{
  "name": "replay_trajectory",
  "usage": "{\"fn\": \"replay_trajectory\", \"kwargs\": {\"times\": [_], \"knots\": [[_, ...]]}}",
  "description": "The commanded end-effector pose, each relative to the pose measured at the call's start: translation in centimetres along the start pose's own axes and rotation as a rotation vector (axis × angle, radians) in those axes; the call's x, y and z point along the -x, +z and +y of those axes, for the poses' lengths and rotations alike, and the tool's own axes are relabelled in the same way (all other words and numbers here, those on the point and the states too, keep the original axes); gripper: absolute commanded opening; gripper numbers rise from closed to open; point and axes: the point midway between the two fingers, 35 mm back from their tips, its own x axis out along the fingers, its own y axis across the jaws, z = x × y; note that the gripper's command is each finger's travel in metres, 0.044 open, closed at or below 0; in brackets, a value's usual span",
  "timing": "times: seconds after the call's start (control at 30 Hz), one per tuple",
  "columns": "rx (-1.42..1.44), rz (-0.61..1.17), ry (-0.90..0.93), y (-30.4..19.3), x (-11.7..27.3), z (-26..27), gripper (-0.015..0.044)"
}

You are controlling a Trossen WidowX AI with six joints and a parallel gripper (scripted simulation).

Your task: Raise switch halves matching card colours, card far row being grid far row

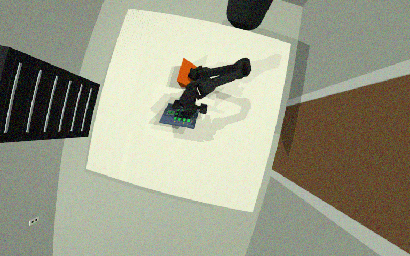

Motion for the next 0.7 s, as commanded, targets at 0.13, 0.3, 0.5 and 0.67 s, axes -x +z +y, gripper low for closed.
{"fn": "replay_trajectory", "kwargs": {"times": [0.13, 0.3, 0.5, 0.67], "knots": [[-0.007, 0.003, -0.006, -0.22, -0.17, -0.15, 0.0000], [-0.007, 0.003, -0.006, -0.22, -0.24, -0.15, 0.0000], [-0.007, 0.003, -0.006, -0.23, -0.32, -0.15, 0.0000], [-0.007, 0.003, -0.006, -0.23, -0.39, -0.14, 0.0000]]}}
